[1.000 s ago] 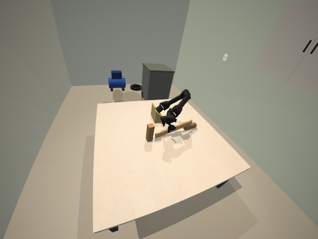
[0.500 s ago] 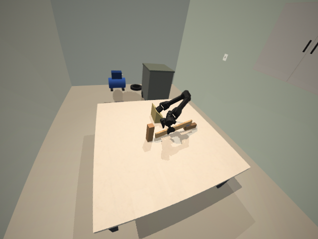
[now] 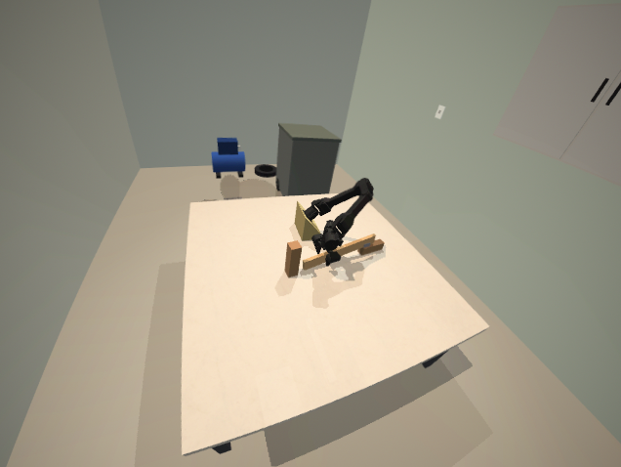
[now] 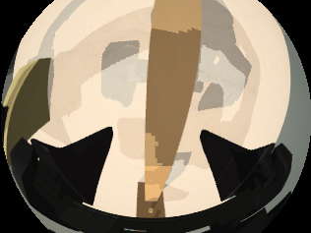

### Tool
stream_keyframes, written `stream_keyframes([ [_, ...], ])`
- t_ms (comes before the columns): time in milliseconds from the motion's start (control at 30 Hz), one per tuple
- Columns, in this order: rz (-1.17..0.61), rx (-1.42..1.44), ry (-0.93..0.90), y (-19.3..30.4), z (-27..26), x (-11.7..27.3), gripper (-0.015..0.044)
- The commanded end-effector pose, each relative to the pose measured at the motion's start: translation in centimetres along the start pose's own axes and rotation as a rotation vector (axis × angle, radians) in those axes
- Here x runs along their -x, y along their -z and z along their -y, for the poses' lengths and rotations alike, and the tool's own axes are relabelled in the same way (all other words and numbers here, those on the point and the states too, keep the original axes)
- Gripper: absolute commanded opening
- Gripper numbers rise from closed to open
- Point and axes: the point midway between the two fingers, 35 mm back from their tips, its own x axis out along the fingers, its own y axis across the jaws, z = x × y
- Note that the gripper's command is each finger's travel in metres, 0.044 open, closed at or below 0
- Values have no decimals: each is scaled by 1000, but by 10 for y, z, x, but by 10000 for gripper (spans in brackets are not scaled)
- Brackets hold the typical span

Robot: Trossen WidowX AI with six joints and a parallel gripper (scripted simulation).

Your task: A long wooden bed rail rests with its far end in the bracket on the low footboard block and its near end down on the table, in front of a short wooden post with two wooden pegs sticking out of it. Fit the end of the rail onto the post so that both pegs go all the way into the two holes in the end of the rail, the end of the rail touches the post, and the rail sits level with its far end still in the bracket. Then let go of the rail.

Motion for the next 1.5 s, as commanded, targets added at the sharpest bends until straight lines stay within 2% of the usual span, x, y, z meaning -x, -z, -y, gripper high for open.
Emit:
stream_keyframes([
  [0, 9, -5, -4, -2, -2, -8, 440],
  [67, 9, -5, -4, -2, -3, -9, 440],
  [567, 9, -5, -4, -2, -3, -9, 46],
  [800, 9, -5, -4, -2, -3, -9, 0],
  [1467, 9, -5, -4, -1, -2, -4, 0],
])
